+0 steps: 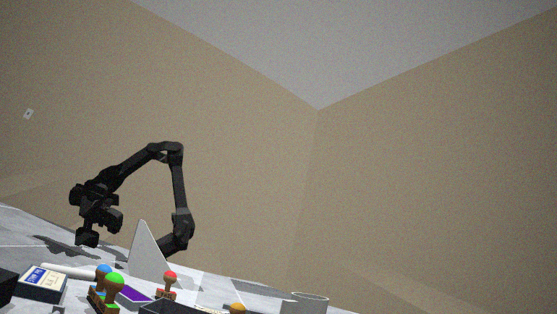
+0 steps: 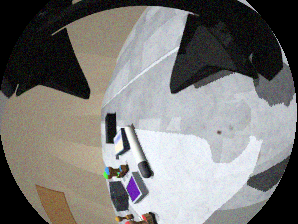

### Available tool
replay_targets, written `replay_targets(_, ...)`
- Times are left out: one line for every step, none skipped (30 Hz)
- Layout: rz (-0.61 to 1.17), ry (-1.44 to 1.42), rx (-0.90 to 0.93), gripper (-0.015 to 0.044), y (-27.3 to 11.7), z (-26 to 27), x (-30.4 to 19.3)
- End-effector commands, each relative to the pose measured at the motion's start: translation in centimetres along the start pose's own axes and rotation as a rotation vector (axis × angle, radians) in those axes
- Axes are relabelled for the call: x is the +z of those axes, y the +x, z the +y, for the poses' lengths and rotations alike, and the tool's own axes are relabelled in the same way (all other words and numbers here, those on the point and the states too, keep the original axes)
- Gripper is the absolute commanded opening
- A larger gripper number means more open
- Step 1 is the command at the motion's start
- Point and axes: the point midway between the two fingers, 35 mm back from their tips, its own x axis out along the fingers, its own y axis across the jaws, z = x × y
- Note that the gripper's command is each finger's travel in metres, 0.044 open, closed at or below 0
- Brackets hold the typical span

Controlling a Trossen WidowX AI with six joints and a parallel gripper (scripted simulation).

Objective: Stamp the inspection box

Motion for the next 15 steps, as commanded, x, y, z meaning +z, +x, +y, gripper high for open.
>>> replay_targets(-0.001,-0.012,0.003,0.0374,0.0,0.0,0.0)
replay_targets(-0.005,-0.047,0.014,0.0347,0.1,-0.2,-0.1)
replay_targets(-0.013,-0.106,0.031,0.0321,0.2,-0.4,-0.3)
replay_targets(-0.025,-0.189,0.054,0.0295,0.3,-0.8,-0.4)
replay_targets(-0.043,-0.295,0.082,0.0269,0.5,-1.2,-0.7)
replay_targets(-0.067,-0.420,0.114,0.0242,0.8,-1.8,-0.9)
replay_targets(-0.094,-0.546,0.143,0.0228,1.1,-2.4,-1.1)
replay_targets(-0.125,-0.673,0.170,0.0228,1.4,-3.1,-1.3)
replay_targets(-0.160,-0.799,0.194,0.0228,1.8,-3.7,-1.4)
replay_targets(-0.197,-0.926,0.216,0.0228,2.3,-4.4,-1.5)
replay_targets(-0.235,-1.049,0.228,0.0228,2.7,-5.0,-1.6)
replay_targets(-0.276,-1.173,0.238,0.0228,3.3,-5.6,-1.6)
replay_targets(-0.319,-1.295,0.245,0.0228,3.8,-6.3,-1.6)
replay_targets(-0.364,-1.418,0.248,0.0228,4.4,-6.9,-1.6)
replay_targets(-0.412,-1.540,0.248,0.0228,5.0,-7.5,-1.5)
